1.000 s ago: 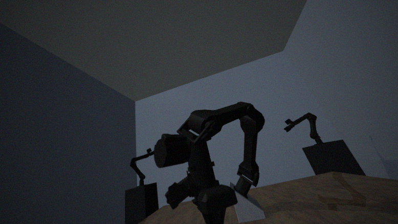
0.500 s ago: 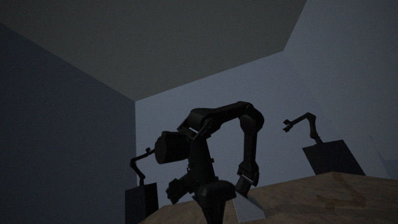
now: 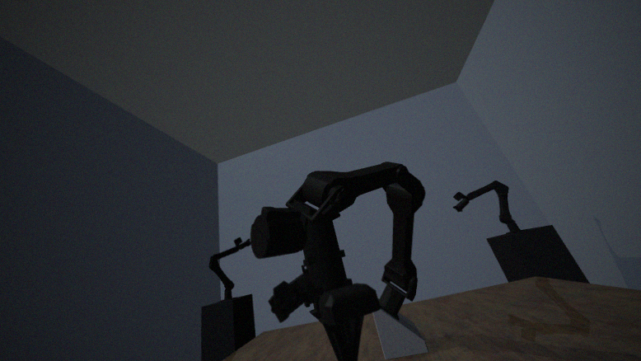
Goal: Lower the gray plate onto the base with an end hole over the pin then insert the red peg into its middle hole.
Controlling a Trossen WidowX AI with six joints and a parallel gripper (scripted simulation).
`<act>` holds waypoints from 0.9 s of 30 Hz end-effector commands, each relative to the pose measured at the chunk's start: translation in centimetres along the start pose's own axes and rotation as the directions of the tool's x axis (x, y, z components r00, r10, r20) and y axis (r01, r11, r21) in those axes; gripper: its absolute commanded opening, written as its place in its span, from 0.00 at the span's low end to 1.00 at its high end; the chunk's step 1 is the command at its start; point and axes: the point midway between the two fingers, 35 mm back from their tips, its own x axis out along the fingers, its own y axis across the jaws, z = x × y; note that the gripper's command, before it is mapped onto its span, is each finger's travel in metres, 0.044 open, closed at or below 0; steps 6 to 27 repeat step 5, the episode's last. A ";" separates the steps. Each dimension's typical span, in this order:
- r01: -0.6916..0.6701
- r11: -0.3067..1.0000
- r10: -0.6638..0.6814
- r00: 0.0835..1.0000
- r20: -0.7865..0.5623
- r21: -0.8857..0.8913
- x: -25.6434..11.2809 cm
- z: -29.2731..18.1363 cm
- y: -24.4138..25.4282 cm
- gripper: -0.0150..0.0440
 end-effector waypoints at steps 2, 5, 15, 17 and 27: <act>0.002 1.000 -0.002 1.000 0.006 -0.007 -0.4 0.0 0.0 0.51; 0.002 1.000 -0.002 1.000 0.006 -0.007 -0.6 -0.1 0.0 0.51; 0.002 1.000 -0.002 1.000 0.006 -0.007 -0.6 -0.1 0.0 0.51; 0.002 1.000 -0.002 1.000 0.006 -0.007 -0.6 -0.1 0.0 0.51; 0.002 1.000 -0.002 1.000 0.006 -0.007 -0.6 -0.1 0.0 0.51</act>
